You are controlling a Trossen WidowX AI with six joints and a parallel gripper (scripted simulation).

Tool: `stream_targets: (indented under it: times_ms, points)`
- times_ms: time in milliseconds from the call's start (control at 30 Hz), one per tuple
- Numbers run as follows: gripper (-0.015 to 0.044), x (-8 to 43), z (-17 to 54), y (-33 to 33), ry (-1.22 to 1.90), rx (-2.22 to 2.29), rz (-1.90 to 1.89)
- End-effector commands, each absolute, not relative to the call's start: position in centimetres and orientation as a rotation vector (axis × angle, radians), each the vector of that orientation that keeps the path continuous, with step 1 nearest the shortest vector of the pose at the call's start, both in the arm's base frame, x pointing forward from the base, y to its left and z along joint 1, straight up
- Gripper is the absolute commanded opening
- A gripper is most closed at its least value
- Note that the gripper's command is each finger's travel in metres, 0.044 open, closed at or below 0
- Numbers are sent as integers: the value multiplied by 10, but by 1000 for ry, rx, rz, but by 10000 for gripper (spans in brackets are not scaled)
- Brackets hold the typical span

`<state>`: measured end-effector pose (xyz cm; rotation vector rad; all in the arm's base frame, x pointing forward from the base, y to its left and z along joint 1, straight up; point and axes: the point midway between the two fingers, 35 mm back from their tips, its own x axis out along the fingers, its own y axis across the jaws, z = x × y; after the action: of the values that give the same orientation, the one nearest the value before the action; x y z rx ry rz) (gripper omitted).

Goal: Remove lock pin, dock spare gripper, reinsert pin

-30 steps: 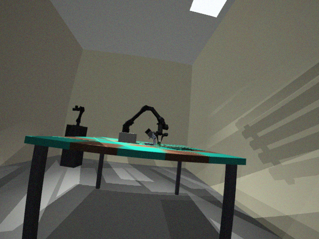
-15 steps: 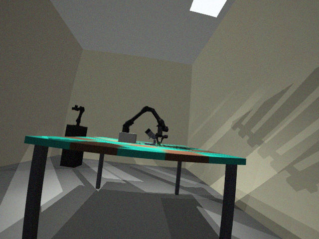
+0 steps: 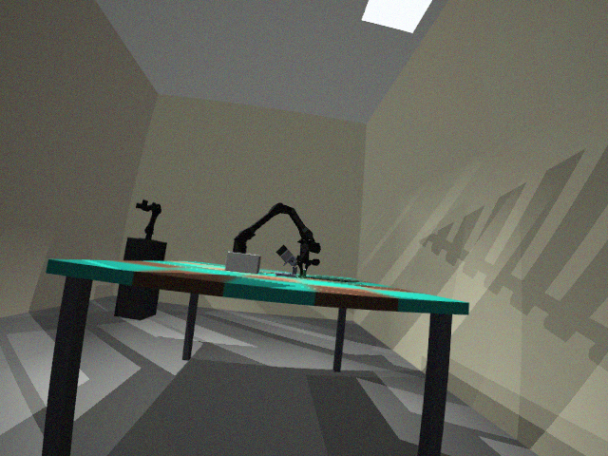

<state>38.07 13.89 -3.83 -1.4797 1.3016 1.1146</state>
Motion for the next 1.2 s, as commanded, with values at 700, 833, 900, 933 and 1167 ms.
stream_targets:
  times_ms: [700,833,900,933,1167]
  points:
    - [0,380,8,138,1303,-1486,1116]
    - [0,379,24,137,1303,-1486,1116]
    - [0,378,30,137,1303,-1486,1116]
    - [0,378,31,137,1303,-1486,1116]
    - [0,377,25,137,1306,-1483,1121]
